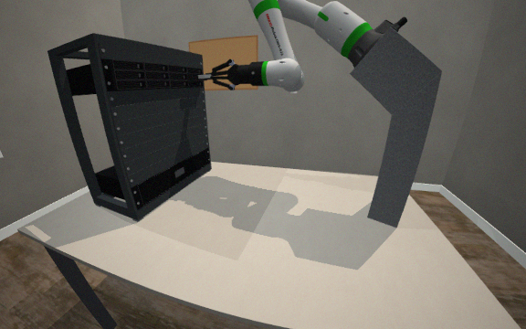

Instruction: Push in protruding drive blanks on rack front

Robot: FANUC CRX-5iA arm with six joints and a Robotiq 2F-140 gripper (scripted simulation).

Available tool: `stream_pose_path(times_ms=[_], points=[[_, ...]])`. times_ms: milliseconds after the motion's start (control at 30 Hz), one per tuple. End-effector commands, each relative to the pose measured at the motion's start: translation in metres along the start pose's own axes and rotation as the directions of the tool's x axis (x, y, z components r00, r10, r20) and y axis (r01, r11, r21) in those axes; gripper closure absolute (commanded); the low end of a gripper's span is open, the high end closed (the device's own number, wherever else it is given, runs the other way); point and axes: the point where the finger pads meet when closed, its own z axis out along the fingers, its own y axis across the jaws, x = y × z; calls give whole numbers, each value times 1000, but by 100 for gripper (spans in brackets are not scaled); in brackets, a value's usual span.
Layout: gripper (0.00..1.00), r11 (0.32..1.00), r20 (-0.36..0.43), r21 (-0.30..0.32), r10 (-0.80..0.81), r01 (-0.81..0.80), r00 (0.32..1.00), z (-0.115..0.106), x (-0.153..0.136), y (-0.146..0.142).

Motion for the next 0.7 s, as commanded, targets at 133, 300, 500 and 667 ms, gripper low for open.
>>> stream_pose_path(times_ms=[133,300,500,667], points=[[90,1000,0,-1,0,0,1000,1,0,0],[90,1000,0,-1,0,0,1000,4,0,0],[90,1000,0,-1,0,0,1000,10,0,0],[90,1000,0,-1,0,0,1000,10,0,0]])
